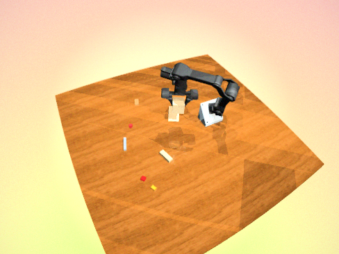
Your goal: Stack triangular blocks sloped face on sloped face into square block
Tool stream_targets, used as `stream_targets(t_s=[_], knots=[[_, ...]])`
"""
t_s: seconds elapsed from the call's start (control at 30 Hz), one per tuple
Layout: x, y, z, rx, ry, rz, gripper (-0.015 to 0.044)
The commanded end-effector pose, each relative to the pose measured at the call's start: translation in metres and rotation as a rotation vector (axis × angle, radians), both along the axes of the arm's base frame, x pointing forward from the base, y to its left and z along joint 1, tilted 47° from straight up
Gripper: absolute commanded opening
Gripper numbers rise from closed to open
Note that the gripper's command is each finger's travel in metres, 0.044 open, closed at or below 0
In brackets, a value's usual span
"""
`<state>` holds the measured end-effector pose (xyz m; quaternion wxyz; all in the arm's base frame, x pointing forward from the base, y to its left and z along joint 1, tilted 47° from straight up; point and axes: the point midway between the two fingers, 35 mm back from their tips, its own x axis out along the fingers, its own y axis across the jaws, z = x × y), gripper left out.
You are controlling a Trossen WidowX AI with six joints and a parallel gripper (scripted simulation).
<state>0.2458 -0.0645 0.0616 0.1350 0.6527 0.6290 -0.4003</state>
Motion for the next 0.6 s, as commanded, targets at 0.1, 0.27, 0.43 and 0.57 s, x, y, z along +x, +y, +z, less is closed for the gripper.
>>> stream_targets(t_s=[0.1, 0.27, 0.43, 0.57], knots=[[0.014, -0.009, 0.0, 0.002, -0.001, -0.004, 0.0], [0.012, -0.004, -0.015, 0.001, -0.001, -0.004, 0.0], [0.007, 0.005, -0.037, 0.001, -0.002, -0.004, 0.0], [0.003, 0.013, -0.053, 0.002, -0.002, -0.004, 0.0]])
